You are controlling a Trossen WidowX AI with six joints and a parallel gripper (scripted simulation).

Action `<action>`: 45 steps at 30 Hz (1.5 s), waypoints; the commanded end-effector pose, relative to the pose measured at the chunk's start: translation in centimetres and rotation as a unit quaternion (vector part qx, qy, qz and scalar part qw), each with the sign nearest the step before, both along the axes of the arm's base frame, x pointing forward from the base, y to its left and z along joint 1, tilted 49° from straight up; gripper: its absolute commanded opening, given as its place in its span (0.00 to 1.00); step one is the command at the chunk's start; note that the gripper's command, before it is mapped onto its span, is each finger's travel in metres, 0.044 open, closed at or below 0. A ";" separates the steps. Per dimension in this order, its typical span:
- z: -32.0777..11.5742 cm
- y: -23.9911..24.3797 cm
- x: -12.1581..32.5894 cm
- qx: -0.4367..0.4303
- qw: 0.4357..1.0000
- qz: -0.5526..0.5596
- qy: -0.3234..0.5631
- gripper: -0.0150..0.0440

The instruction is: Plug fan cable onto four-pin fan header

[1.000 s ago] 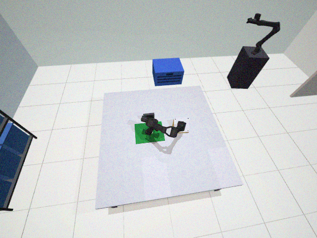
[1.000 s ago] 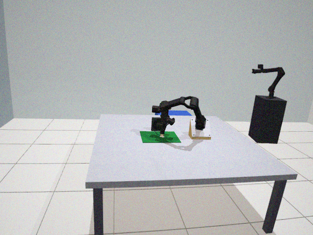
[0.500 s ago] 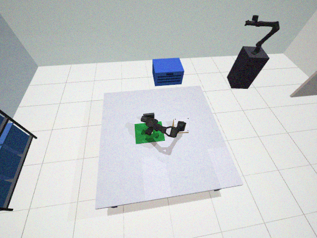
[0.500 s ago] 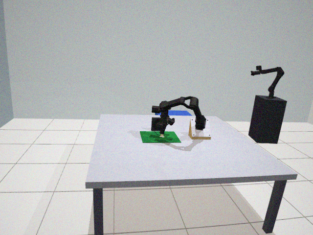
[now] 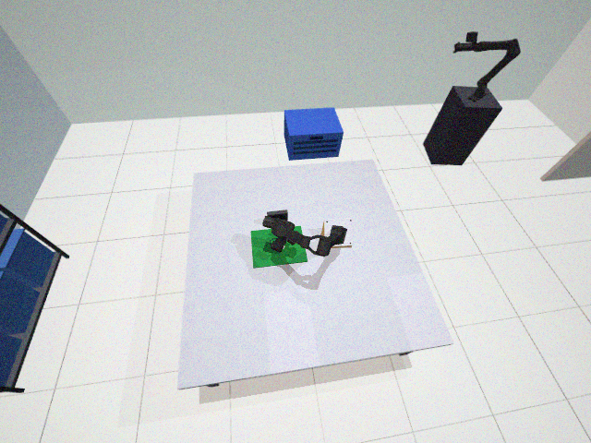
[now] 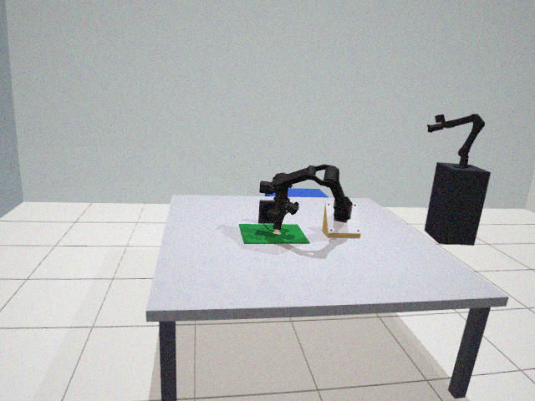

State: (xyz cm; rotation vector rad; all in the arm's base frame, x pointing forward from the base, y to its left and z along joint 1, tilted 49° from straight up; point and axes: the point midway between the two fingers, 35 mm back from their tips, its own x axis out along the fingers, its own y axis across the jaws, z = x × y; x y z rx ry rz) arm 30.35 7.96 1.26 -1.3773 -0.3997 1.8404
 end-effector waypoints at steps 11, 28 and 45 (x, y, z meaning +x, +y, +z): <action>-0.1 0.3 0.0 0.002 1.000 -0.002 0.001 0.25; -0.7 1.0 -0.1 0.002 1.000 -0.002 0.001 0.25; -1.2 1.5 -0.2 0.003 1.000 -0.002 0.001 0.25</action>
